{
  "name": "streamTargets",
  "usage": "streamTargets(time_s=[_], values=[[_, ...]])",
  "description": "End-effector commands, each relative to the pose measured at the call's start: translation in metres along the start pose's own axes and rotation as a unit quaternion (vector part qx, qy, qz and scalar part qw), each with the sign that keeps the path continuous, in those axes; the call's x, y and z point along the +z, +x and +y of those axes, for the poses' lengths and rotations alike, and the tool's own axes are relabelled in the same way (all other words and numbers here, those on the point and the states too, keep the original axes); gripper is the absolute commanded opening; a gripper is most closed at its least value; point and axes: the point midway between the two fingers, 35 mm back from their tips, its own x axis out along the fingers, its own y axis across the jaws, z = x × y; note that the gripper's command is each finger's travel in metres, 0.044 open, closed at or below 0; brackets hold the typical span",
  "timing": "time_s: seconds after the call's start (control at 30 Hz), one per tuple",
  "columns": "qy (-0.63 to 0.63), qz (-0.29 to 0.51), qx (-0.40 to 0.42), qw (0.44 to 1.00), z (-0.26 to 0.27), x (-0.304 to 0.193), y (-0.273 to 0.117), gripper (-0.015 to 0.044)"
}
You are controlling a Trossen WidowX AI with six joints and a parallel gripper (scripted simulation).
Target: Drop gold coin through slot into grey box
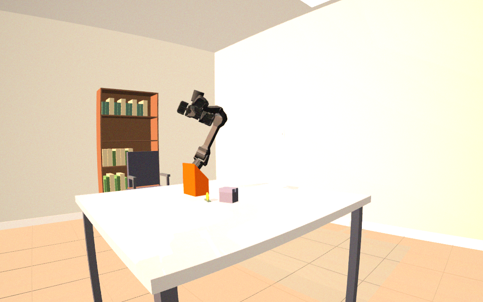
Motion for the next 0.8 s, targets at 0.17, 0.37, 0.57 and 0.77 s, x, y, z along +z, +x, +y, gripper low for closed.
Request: streamTargets(time_s=[0.17, 0.37, 0.57, 0.77], values=[[0.064, 0.222, 0.07, 0.97, 0.077, -0.128, 0.026, 0.0161], [0.092, 0.379, 0.115, 0.913, 0.132, -0.209, 0.006, 0.0161], [0.109, 0.53, 0.152, 0.827, 0.183, -0.273, -0.041, 0.0161], [0.112, 0.564, 0.159, 0.802, 0.195, -0.288, -0.065, 0.0161]])
